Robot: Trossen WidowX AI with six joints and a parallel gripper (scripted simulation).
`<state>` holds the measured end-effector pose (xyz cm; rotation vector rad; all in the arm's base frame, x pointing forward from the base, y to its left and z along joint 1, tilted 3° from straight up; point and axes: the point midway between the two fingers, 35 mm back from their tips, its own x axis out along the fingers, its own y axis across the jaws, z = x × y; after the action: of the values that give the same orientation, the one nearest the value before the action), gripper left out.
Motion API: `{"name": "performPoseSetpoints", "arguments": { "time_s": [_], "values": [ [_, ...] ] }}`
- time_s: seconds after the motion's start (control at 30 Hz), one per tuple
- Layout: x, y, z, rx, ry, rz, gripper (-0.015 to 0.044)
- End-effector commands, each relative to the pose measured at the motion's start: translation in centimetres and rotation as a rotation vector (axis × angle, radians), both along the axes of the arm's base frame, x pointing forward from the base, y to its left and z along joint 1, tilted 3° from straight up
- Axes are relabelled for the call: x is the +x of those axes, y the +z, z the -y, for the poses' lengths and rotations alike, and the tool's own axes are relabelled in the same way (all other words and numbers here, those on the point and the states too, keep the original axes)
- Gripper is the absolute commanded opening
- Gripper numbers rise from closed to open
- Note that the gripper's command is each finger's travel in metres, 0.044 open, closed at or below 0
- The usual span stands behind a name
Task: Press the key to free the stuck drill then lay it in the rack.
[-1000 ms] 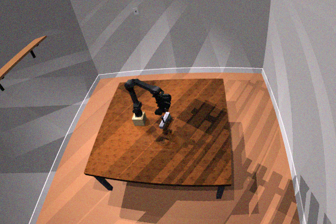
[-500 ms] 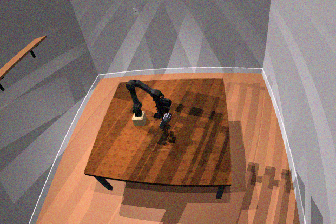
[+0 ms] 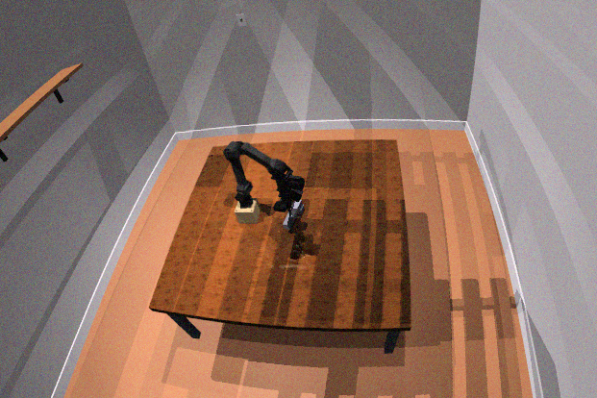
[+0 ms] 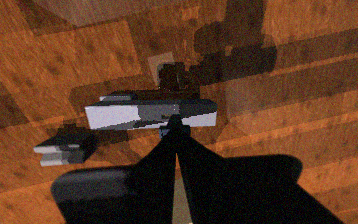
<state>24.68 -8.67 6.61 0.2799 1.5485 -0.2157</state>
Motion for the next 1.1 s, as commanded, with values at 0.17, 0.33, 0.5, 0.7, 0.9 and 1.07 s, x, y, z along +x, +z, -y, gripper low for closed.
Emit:
{"name": "performPoseSetpoints", "arguments": {
  "time_s": [0.17,0.33,0.5,0.7,0.9,1.07],
  "values": [
    [-0.2,-0.8,-0.1,0.005,0.001,-0.014,0.0000],
    [-0.3,-0.9,-0.2,0.005,0.001,-0.014,0.0000],
    [-0.5,-1.1,-0.2,0.005,0.001,-0.014,0.0000],
    [-0.6,-1.2,-0.3,0.005,0.001,-0.014,0.0000],
    [-0.7,-1.5,-0.3,0.005,0.001,-0.015,0.0000],
    [-0.7,-1.6,-0.3,0.005,0.001,-0.015,0.0000]
  ]
}}
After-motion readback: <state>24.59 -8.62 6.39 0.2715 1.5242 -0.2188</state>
